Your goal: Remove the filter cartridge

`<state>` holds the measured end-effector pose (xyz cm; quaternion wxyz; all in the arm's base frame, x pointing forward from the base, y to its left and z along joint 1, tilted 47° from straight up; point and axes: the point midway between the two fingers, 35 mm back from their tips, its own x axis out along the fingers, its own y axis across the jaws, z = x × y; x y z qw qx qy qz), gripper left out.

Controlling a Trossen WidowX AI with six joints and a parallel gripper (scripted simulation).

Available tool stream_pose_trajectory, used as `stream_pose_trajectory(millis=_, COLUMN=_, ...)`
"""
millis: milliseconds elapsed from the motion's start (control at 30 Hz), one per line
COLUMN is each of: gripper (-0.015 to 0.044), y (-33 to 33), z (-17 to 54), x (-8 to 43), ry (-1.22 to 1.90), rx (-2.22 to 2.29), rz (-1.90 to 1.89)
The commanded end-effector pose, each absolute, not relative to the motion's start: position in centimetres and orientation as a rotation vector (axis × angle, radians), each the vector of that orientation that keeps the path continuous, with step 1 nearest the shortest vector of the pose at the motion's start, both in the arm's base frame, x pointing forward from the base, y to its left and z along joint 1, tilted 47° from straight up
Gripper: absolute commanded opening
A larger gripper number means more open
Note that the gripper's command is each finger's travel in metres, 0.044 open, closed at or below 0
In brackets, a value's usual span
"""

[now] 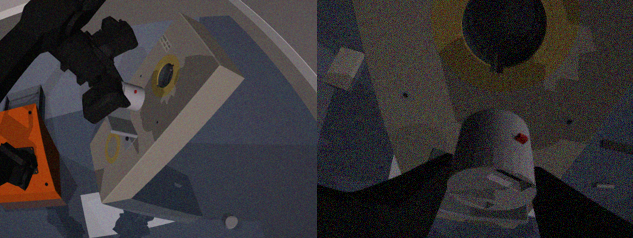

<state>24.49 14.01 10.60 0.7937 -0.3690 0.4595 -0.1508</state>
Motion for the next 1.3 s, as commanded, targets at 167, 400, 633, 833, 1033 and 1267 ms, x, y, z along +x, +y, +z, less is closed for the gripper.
stream_pose_trajectory(millis=167, gripper=0.0000, y=16.9, z=13.3, x=22.5, ry=0.983, rx=-0.783, rz=-0.319)
stream_pose_trajectory(millis=400, gripper=0.0000, y=18.4, z=14.1, x=21.4, ry=0.980, rx=-0.785, rz=-0.323)
stream_pose_trajectory(millis=633, gripper=0.0000, y=20.8, z=11.2, x=21.4, ry=0.980, rx=-0.783, rz=-0.322)
stream_pose_trajectory(millis=833, gripper=0.0000, y=22.6, z=8.5, x=21.2, ry=0.979, rx=-0.780, rz=-0.322)
stream_pose_trajectory(millis=1033, gripper=0.0000, y=23.0, z=7.3, x=20.5, ry=1.016, rx=-0.824, rz=-0.281)
stream_pose_trajectory(millis=1267, gripper=0.0000, y=25.6, z=3.7, x=17.6, ry=1.155, rx=-0.968, rz=-0.049)
